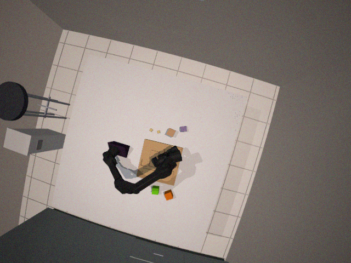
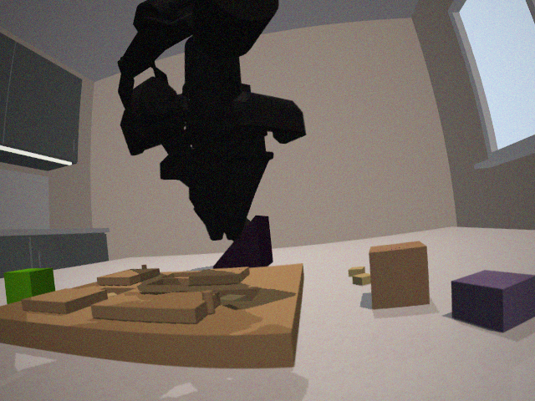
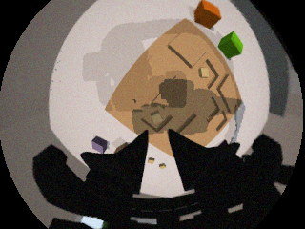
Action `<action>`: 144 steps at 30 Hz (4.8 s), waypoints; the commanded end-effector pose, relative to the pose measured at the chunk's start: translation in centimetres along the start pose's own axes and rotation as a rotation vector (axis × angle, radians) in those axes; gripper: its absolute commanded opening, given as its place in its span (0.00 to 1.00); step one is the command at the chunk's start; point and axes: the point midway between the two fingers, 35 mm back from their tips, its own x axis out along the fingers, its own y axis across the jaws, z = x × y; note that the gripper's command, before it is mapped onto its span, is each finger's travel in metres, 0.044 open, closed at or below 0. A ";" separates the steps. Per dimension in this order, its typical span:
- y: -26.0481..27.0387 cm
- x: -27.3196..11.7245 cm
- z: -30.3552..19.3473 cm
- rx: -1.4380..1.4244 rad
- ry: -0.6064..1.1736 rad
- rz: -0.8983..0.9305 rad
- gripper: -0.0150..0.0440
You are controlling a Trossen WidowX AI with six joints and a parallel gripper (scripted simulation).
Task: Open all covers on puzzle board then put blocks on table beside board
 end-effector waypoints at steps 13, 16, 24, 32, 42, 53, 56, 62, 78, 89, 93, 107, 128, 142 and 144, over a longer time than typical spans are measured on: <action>0.0 0.7 -0.1 0.260 -0.001 -0.004 0.50; 0.0 0.8 -0.1 0.306 -0.001 -0.004 0.50; 0.0 1.1 -0.1 0.431 -0.002 -0.004 0.50; 0.0 1.3 -0.1 0.414 -0.002 -0.004 0.50; -0.1 1.5 -0.1 0.270 -0.001 -0.004 0.50; -0.1 1.8 0.0 0.111 -0.001 -0.004 0.50; -0.1 1.9 0.0 0.068 -0.001 -0.004 0.50; -0.1 2.0 0.0 -0.019 -0.001 -0.004 0.50; -0.2 2.4 0.0 -0.249 -0.001 -0.005 0.50; -0.2 2.7 -0.1 -0.408 -0.001 -0.005 0.50; -0.2 2.7 -0.1 -0.429 -0.001 -0.005 0.50; -0.2 2.7 -0.1 -0.429 -0.001 -0.005 0.50; -0.2 3.9 -0.1 -0.429 -0.001 -0.005 0.50; -0.2 4.9 0.0 -0.429 -0.001 -0.006 0.50; -0.2 4.9 0.0 -0.429 -0.001 -0.006 0.50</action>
